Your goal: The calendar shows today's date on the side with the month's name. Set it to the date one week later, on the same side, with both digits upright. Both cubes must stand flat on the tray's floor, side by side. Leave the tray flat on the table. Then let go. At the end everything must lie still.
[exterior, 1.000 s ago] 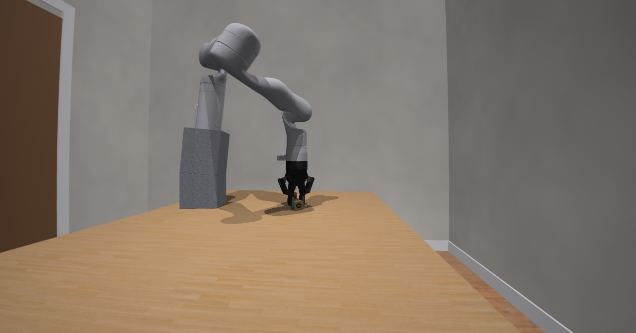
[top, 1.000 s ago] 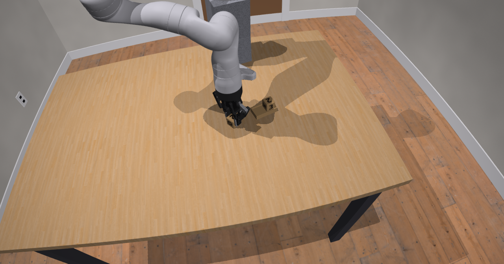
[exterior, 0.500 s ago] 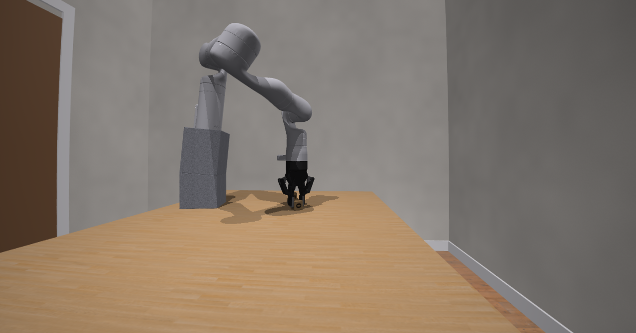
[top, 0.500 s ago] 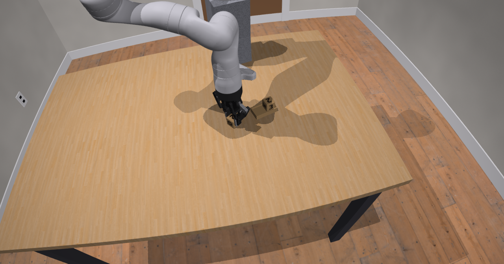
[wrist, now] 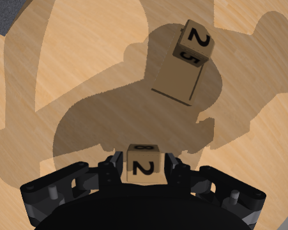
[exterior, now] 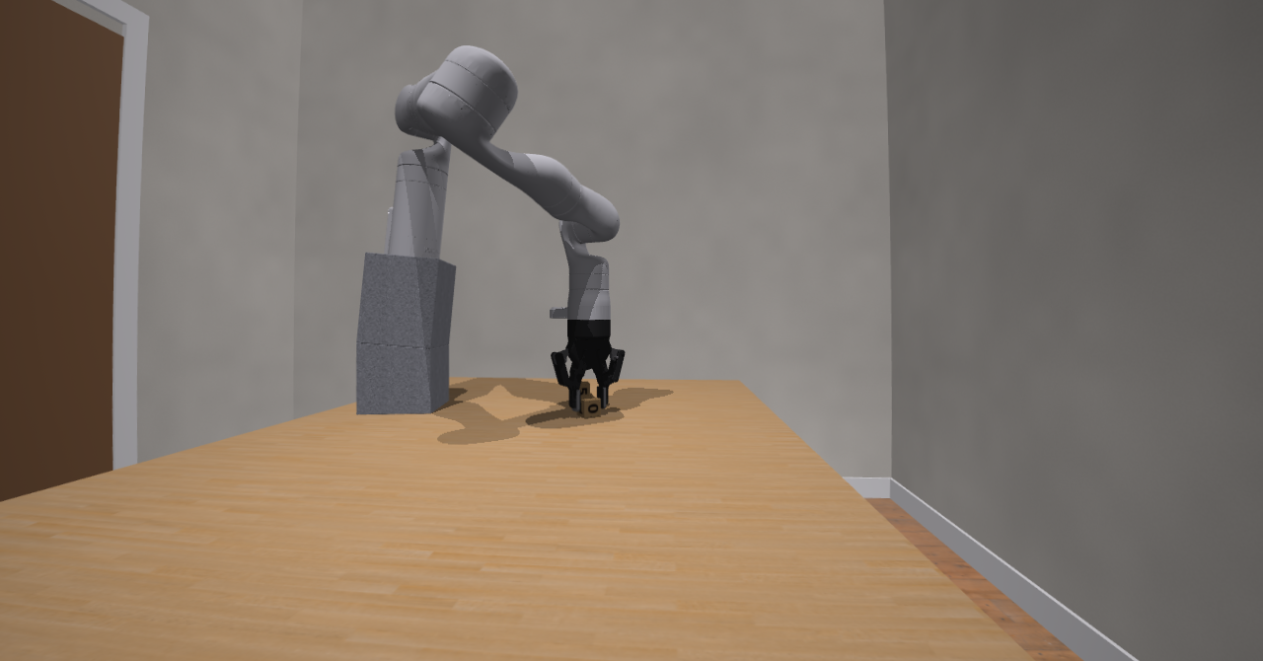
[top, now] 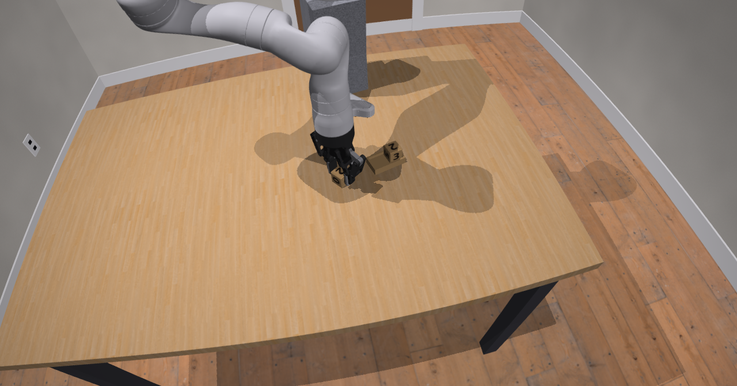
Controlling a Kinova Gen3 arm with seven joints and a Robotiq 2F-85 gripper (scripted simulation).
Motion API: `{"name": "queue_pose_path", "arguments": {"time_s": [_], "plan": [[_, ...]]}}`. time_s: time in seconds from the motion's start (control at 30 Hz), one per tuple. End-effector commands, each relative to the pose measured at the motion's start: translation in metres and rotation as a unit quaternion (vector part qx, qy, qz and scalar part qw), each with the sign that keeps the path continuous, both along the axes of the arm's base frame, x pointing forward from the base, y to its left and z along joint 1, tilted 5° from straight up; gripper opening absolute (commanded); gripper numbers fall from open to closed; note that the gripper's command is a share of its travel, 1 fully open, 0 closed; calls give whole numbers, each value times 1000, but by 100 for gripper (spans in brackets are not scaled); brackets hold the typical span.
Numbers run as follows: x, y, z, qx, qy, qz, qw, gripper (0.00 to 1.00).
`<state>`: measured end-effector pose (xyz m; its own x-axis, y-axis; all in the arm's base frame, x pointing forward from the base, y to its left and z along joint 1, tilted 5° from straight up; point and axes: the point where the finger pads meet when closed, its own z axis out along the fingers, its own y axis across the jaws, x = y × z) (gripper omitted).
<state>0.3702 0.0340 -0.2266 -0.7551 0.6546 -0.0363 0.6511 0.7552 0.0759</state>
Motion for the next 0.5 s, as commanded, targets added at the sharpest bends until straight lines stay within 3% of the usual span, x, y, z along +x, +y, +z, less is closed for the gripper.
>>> {"name": "queue_pose_path", "arguments": {"time_s": [0.0, 0.3, 0.47], "plan": [[1, 0, 1, 0, -1, 0, 1000, 48], [0, 0, 3, 0, -1, 0, 1000, 48], [-1, -1, 17, 0, -1, 0, 1000, 48]]}}
